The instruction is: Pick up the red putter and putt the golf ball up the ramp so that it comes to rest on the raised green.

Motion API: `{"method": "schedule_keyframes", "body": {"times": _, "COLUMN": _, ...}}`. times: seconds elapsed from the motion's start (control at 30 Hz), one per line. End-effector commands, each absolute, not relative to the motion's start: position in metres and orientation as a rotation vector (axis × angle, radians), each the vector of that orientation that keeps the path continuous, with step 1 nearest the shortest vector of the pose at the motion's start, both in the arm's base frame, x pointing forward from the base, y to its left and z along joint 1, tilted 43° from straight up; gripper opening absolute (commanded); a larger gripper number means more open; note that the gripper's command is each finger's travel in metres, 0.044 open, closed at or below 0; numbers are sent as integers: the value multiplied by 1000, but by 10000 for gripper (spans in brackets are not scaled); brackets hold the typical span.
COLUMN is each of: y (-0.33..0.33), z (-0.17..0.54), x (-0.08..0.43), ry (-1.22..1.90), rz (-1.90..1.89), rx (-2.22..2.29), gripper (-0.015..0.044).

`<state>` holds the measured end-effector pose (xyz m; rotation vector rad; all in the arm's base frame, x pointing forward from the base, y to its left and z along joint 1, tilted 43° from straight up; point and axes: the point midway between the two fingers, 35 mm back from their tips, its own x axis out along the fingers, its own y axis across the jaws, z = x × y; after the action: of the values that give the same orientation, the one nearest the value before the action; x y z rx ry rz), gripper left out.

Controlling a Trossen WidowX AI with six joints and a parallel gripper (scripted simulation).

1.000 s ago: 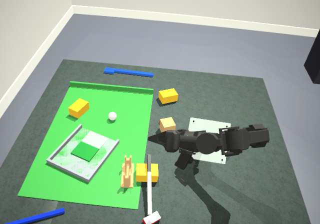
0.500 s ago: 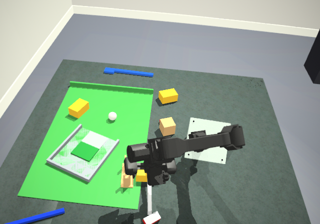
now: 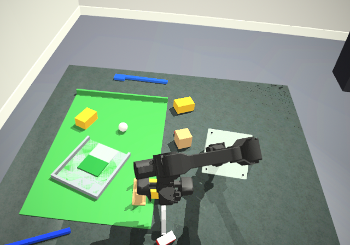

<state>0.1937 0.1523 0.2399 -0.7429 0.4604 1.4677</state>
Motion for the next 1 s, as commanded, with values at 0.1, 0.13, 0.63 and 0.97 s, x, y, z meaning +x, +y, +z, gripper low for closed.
{"method": "schedule_keyframes", "body": {"times": 0.1, "y": 167, "z": 223, "x": 195, "ry": 466, "rz": 1476, "rx": -729, "gripper": 440}}
{"method": "schedule_keyframes", "body": {"times": 0.13, "y": 168, "z": 222, "x": 195, "ry": 466, "rz": 1476, "rx": -729, "gripper": 440}}
{"method": "schedule_keyframes", "body": {"times": 0.63, "y": 184, "z": 205, "x": 197, "ry": 465, "rz": 1476, "rx": -728, "gripper": 440}}
{"method": "schedule_keyframes", "body": {"times": 0.97, "y": 193, "z": 196, "x": 198, "ry": 464, "rz": 1476, "rx": -727, "gripper": 440}}
